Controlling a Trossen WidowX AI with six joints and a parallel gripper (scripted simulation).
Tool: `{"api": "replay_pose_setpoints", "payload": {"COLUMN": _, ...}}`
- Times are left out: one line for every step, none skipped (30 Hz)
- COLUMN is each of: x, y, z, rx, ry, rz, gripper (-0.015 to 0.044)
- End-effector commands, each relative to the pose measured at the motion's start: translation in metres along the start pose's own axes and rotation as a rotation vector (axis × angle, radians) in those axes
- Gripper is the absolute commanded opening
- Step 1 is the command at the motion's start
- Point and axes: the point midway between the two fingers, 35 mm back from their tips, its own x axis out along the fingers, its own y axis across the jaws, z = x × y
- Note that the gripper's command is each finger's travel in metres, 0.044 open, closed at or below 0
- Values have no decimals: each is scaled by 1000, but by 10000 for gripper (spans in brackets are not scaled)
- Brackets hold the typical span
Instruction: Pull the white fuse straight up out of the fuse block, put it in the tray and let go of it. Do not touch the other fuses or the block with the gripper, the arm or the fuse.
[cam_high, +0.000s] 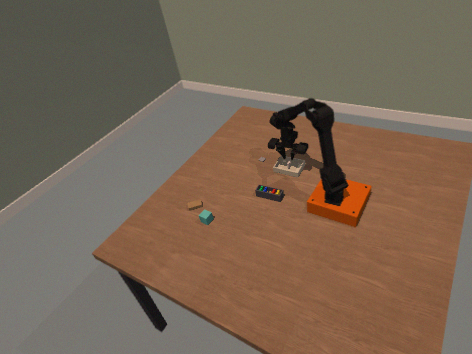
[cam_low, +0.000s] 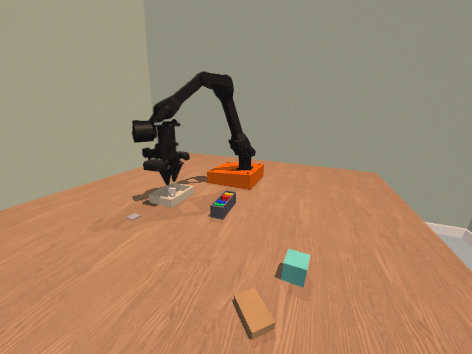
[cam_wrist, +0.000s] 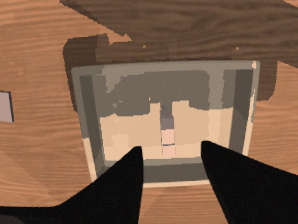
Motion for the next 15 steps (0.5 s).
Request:
{"api": "replay_pose_setpoints", "payload": {"x": 0, "y": 0, "z": 0, "rx": 0, "ry": -1, "rz": 0, "gripper": 289}}
{"api": "replay_pose_setpoints", "payload": {"x": 0, "y": 0, "z": 0, "rx": 0, "ry": -1, "rz": 0, "gripper": 315}}
{"api": "replay_pose_setpoints", "payload": {"x": -3, "y": 0, "z": 0, "rx": 0, "ry": 0, "rz": 0, "gripper": 330}}
{"api": "replay_pose_setpoints", "payload": {"x": -12, "y": 0, "z": 0, "rx": -2, "ry": 1, "rz": 0, "gripper": 330}}
{"api": "replay_pose_setpoints", "payload": {"x": -26, "y": 0, "z": 0, "rx": -4, "ry": 3, "rz": -1, "gripper": 330}}
{"api": "replay_pose_setpoints", "payload": {"x": -35, "y": -1, "z": -1, "rx": -5, "ry": 4, "rz": -2, "gripper": 330}}
{"api": "replay_pose_setpoints", "payload": {"x": -38, "y": -1, "z": -1, "rx": -5, "ry": 4, "rz": -2, "gripper": 330}}
{"api": "replay_pose_setpoints", "payload": {"x": -38, "y": -1, "z": -1, "rx": -5, "ry": 4, "rz": -2, "gripper": 330}}
{"api": "replay_pose_setpoints", "payload": {"x": -38, "y": -1, "z": -1, "rx": -5, "ry": 4, "rz": -2, "gripper": 330}}
{"api": "replay_pose_setpoints", "payload": {"x": -38, "y": -1, "z": -1, "rx": -5, "ry": 4, "rz": -2, "gripper": 330}}
{"api": "replay_pose_setpoints", "payload": {"x": -38, "y": -1, "z": -1, "rx": -5, "ry": 4, "rz": -2, "gripper": 330}}
{"api": "replay_pose_setpoints", "payload": {"x": -38, "y": -1, "z": -1, "rx": -5, "ry": 4, "rz": -2, "gripper": 330}}
{"api": "replay_pose_setpoints", "payload": {"x": -38, "y": -1, "z": -1, "rx": -5, "ry": 4, "rz": -2, "gripper": 330}}
{"api": "replay_pose_setpoints", "payload": {"x": -38, "y": -1, "z": -1, "rx": -5, "ry": 4, "rz": -2, "gripper": 330}}
{"api": "replay_pose_setpoints", "payload": {"x": -38, "y": -1, "z": -1, "rx": -5, "ry": 4, "rz": -2, "gripper": 330}}
